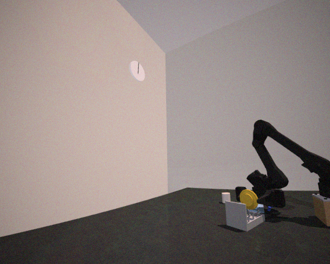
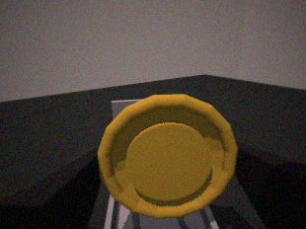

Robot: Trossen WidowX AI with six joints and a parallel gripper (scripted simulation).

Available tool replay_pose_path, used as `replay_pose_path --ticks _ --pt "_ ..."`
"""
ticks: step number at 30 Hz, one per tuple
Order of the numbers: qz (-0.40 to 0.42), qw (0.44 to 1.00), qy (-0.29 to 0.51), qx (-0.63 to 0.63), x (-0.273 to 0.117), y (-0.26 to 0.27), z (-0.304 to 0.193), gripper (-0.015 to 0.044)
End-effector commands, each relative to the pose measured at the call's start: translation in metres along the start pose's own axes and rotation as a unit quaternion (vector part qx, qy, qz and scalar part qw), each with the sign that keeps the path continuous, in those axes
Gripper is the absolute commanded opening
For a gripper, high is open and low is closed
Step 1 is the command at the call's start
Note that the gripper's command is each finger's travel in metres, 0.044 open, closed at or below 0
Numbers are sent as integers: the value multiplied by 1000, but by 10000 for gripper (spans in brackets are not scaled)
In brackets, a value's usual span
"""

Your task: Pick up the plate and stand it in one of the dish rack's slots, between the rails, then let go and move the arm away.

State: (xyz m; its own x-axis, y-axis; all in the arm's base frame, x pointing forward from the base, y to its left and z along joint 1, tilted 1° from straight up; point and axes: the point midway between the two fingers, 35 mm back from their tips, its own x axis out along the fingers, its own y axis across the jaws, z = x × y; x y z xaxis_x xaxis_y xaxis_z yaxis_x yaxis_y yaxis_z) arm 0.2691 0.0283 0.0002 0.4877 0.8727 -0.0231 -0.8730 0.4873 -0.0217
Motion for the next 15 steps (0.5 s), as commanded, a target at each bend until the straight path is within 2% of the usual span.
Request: replay_pose_path --ticks 1,15 --pt "0 1000 1 4 1 2 -2 0" --pt "0 1000 0 2 2 5 -17 0"
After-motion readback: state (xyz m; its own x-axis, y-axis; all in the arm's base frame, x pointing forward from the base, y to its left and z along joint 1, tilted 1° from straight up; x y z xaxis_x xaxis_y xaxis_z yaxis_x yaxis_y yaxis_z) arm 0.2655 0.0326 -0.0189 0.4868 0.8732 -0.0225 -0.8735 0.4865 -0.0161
